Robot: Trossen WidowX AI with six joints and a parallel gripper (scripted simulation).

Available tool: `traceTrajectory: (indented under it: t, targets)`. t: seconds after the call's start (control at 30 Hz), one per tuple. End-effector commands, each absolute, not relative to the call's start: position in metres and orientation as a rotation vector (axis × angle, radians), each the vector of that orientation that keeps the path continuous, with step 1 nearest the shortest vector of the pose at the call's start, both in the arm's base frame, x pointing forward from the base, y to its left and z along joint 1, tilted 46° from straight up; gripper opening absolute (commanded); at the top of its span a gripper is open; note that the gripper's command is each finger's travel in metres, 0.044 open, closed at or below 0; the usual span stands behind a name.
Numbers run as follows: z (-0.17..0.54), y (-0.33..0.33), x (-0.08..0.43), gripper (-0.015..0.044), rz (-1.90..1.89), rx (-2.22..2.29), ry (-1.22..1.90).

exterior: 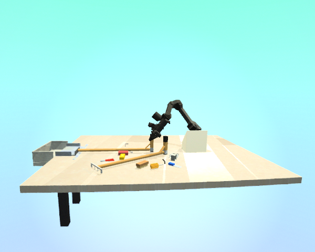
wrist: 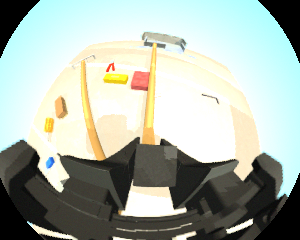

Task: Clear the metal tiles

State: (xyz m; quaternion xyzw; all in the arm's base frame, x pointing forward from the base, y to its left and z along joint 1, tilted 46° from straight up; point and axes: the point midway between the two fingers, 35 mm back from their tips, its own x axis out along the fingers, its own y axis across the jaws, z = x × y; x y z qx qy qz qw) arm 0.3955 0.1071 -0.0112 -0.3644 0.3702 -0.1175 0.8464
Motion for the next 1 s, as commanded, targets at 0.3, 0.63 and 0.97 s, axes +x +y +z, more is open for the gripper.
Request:
traceTrajectory:
  t: [0.3, 0.63, 0.97]
  targets:
    - [-0.01, 0.104, 0.375, 0.0, -0.246, -0.765, 0.771]
    - [-0.009, 0.099, 0.361, 0.0, -0.245, -0.767, 0.77]
    - [-0.01, 0.094, 0.347, 0.0, -0.245, -0.768, 0.768]
